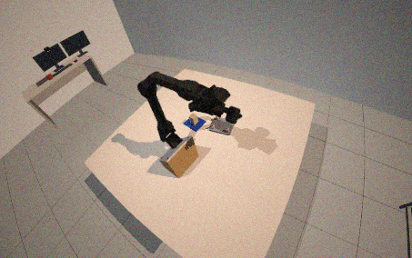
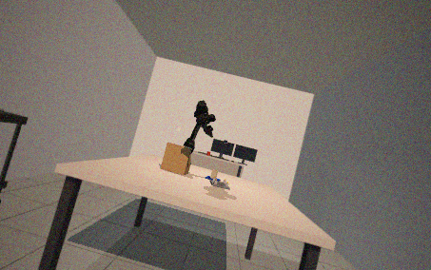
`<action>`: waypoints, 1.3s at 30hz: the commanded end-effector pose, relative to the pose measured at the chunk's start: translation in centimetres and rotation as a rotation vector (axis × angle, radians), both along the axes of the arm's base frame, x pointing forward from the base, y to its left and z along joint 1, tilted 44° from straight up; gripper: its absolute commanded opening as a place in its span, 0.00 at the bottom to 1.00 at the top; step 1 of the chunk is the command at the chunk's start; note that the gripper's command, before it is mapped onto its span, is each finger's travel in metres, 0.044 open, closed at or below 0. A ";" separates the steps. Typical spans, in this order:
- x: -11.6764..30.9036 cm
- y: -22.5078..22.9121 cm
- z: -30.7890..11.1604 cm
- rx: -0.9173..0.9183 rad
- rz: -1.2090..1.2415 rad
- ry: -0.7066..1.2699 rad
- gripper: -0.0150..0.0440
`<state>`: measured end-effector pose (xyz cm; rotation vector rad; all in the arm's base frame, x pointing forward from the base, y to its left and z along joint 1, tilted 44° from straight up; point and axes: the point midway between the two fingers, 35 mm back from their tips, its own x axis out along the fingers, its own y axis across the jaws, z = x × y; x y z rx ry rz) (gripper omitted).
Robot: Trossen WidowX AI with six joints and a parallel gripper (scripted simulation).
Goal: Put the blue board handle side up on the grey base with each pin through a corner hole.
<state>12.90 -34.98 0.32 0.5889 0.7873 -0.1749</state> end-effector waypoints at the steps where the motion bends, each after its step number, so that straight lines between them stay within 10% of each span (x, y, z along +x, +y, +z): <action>1: 4.5 3.7 1.6 0.089 0.077 0.022 1.00; 11: 13.8 18.4 6.8 0.308 0.329 0.157 1.00; 22: 13.4 35.4 10.9 0.458 0.584 0.430 1.00; 39: 13.5 39.7 7.5 0.464 0.598 0.446 1.00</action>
